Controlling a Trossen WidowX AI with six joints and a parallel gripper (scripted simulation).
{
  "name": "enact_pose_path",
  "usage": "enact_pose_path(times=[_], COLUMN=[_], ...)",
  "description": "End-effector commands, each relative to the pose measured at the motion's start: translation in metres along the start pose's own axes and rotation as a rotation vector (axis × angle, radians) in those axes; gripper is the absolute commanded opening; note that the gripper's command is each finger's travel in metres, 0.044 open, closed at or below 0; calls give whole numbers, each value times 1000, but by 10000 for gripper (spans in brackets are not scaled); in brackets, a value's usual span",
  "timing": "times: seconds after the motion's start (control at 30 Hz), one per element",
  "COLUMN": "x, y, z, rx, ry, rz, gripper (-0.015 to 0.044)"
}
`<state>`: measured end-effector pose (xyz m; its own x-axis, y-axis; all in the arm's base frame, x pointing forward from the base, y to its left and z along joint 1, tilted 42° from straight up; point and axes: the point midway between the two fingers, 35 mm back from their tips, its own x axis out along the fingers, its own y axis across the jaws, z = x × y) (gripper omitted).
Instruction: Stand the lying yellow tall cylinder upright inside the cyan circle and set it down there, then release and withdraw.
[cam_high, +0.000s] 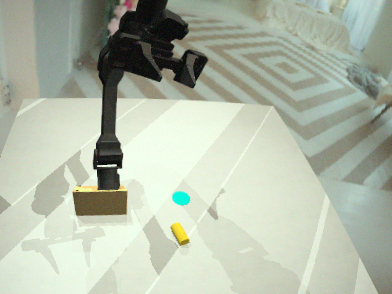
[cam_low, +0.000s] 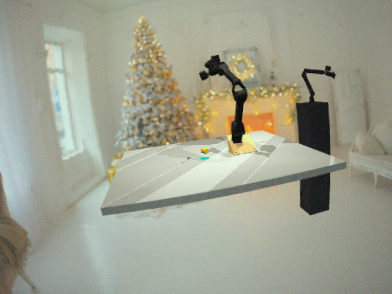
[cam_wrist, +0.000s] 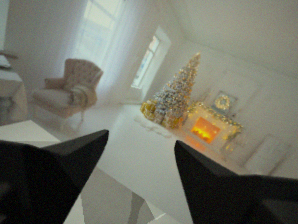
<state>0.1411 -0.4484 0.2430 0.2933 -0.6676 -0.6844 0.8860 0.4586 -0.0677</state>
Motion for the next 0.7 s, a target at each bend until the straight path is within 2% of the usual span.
enact_pose_path(times=[0.0, 0.67], x=[17, 67], y=[17, 105], z=[-19, -117], rx=[19, 97], ry=[75, 460], rz=[52, 251], gripper=[309, 309])
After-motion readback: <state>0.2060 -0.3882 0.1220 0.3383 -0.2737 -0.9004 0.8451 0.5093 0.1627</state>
